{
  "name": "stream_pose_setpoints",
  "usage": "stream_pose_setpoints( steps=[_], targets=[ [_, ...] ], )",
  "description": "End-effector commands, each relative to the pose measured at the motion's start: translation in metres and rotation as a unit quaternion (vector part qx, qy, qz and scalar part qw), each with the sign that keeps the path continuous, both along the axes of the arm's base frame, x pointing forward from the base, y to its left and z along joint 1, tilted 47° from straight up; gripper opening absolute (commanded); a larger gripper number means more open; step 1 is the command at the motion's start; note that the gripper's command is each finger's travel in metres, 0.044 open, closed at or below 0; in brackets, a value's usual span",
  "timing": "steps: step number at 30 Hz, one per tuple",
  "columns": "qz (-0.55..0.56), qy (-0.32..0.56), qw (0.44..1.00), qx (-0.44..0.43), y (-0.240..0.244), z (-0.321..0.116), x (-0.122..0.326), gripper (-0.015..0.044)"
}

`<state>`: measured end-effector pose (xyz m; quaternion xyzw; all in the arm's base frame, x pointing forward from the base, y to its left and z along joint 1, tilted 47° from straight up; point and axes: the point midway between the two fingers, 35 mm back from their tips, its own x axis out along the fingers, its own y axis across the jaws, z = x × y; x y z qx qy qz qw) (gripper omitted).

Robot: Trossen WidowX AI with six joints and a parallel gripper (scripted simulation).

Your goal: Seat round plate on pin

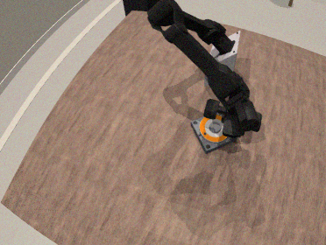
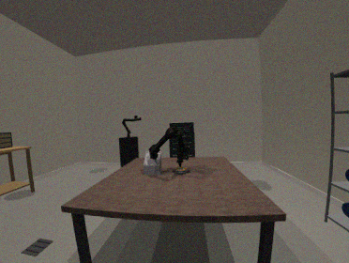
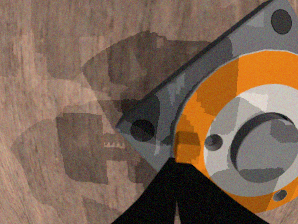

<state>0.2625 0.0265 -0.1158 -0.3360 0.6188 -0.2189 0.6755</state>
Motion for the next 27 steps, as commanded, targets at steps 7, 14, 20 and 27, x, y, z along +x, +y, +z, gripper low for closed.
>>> stream_pose_setpoints(
  steps=[7,14,20,27],
  targets=[
    [0.001,-0.01,1.0,0.003,0.0027,0.0003,0.0075,0.0],
    [0.001,-0.01,1.0,0.003,0.0032,0.0004,0.0105,0.0],
    [0.001,-0.01,1.0,0.003,0.0033,0.0004,0.0106,0.0],
    [0.001,-0.01,1.0,0.003,0.0034,0.0005,0.011,0.0]
  ],
)
